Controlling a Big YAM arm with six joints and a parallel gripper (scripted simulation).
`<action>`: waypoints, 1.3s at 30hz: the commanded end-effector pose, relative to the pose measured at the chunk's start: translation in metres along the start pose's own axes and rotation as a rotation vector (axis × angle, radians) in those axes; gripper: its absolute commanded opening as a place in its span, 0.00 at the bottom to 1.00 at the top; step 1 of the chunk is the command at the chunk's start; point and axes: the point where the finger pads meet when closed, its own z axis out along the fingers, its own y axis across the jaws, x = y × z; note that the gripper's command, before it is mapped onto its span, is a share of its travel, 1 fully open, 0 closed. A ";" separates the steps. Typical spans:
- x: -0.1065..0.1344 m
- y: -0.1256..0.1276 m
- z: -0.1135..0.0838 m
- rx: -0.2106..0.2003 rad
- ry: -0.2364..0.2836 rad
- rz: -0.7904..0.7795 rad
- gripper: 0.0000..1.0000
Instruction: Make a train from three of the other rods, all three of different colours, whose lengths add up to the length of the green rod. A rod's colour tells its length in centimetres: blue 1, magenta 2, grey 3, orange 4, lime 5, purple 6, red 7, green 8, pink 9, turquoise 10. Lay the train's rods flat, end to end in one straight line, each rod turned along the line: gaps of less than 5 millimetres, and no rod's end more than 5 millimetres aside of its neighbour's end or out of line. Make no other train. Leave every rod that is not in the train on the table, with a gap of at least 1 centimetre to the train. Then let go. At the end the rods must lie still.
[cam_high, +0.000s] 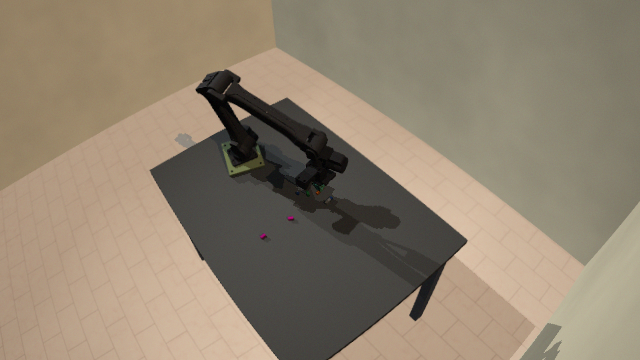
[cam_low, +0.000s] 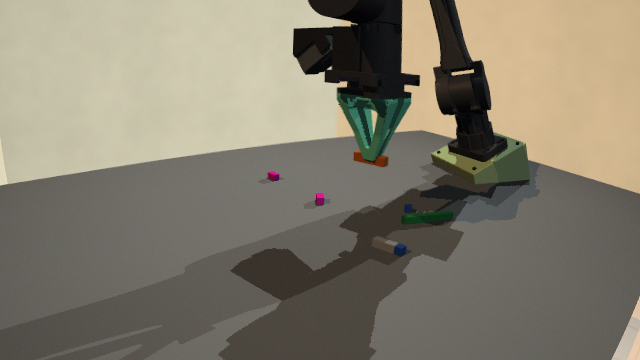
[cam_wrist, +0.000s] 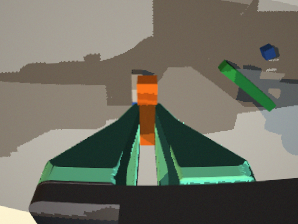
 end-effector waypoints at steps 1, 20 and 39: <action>0.004 0.029 -0.030 -0.081 0.013 0.064 0.04; -0.004 0.032 -0.013 -0.069 0.004 0.081 0.04; -0.001 0.010 0.071 -0.018 -0.001 0.050 0.04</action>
